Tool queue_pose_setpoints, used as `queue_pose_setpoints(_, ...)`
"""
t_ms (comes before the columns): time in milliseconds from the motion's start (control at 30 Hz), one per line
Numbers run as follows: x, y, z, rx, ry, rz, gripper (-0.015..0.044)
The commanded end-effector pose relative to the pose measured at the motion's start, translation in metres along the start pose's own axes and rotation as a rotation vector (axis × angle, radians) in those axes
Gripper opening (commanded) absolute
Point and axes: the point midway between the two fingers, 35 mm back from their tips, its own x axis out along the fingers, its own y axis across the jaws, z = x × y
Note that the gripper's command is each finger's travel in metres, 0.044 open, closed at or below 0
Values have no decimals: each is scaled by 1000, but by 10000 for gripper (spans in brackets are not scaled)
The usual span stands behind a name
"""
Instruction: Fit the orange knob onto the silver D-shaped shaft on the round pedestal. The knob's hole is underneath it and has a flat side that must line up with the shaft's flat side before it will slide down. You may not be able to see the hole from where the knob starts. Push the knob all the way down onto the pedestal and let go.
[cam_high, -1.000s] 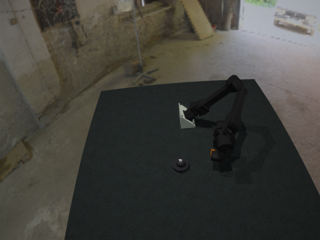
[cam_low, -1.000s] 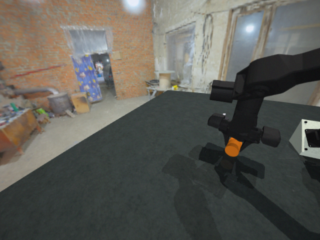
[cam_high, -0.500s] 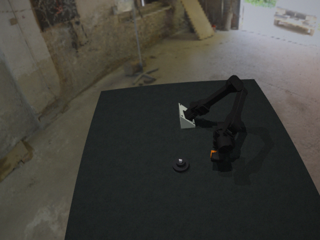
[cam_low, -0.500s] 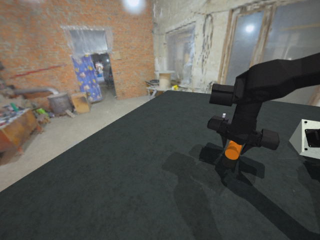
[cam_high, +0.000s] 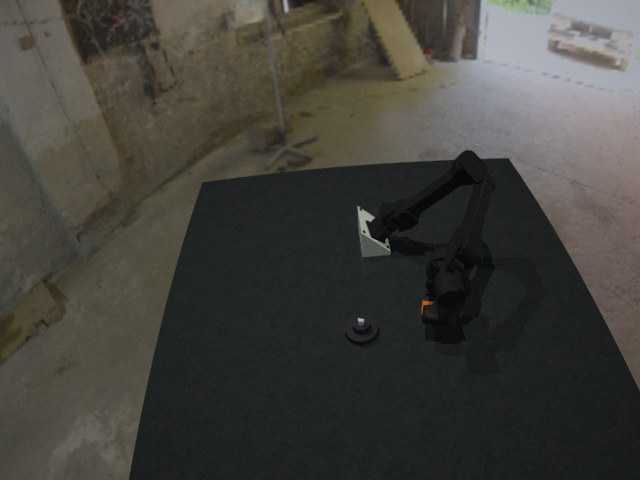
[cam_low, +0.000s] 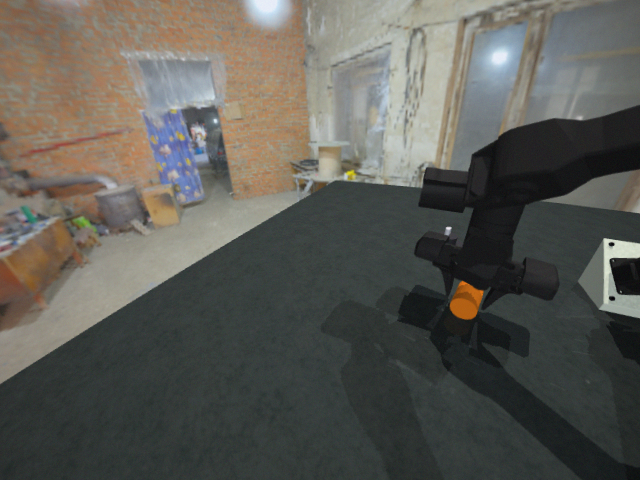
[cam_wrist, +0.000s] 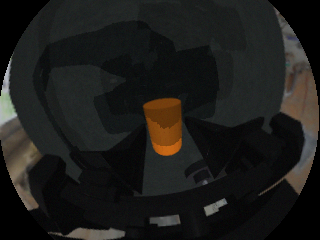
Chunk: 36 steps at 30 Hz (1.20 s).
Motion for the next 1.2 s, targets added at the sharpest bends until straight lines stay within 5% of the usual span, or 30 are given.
queue_pose_setpoints(0, 0, 0, 0, -2, 0, 0, 286)
queue_pose_setpoints(200, 0, 0, 0, -2, 0, 0, 440)
queue_pose_setpoints(400, -3, 0, 0, -2, 1, 0, 440)
queue_pose_setpoints(567, -57, 0, -1, 1, 3, 0, 440)
queue_pose_setpoints(933, -60, 0, -1, 1, 3, 0, 440)
queue_pose_setpoints(1167, -65, 2, 14, 5, 344, -2, 440)
